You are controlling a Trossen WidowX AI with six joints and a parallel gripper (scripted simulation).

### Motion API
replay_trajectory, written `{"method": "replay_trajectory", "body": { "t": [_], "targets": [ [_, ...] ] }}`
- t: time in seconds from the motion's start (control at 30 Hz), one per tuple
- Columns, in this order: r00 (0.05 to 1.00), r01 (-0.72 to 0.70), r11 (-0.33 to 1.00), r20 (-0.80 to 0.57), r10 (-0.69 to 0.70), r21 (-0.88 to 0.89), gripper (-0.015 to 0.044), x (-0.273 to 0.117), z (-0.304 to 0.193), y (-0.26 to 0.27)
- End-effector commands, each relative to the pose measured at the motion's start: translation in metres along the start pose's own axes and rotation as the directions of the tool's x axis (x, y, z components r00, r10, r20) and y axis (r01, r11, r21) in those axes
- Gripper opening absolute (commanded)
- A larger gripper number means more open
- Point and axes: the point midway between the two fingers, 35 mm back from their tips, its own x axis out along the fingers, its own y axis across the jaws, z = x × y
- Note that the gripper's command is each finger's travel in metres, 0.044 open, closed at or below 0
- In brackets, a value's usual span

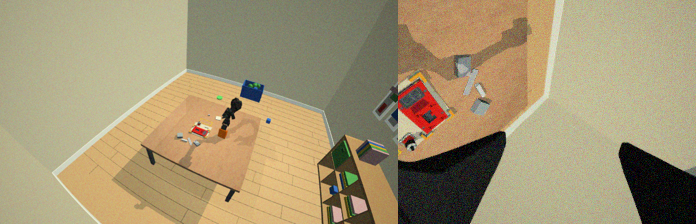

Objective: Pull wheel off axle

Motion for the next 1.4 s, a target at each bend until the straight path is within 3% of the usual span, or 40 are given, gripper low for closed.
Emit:
{"method": "replay_trajectory", "body": {
  "t": [0.0, 0.1, 0.4, 0.73, 1.07, 1.37],
  "targets": [
    [1.000, -0.004, 1.000, -0.002, 0.004, 0.009, 0.0374, 0.002, -0.001, 0.000],
    [0.997, -0.060, 0.990, -0.031, 0.065, 0.131, 0.0300, 0.023, -0.021, 0.004],
    [0.954, -0.191, 0.806, -0.089, 0.288, 0.561, 0.0300, 0.089, -0.095, 0.039],
    [0.840, -0.152, 0.377, -0.082, 0.536, 0.914, 0.0300, 0.148, -0.175, 0.112],
    [0.699, 0.059, -0.057, -0.001, 0.715, 0.997, 0.0300, 0.184, -0.233, 0.199],
    [0.552, 0.388, -0.404, 0.142, 0.822, 0.829, 0.0300, 0.202, -0.273, 0.299]
  ]
}}
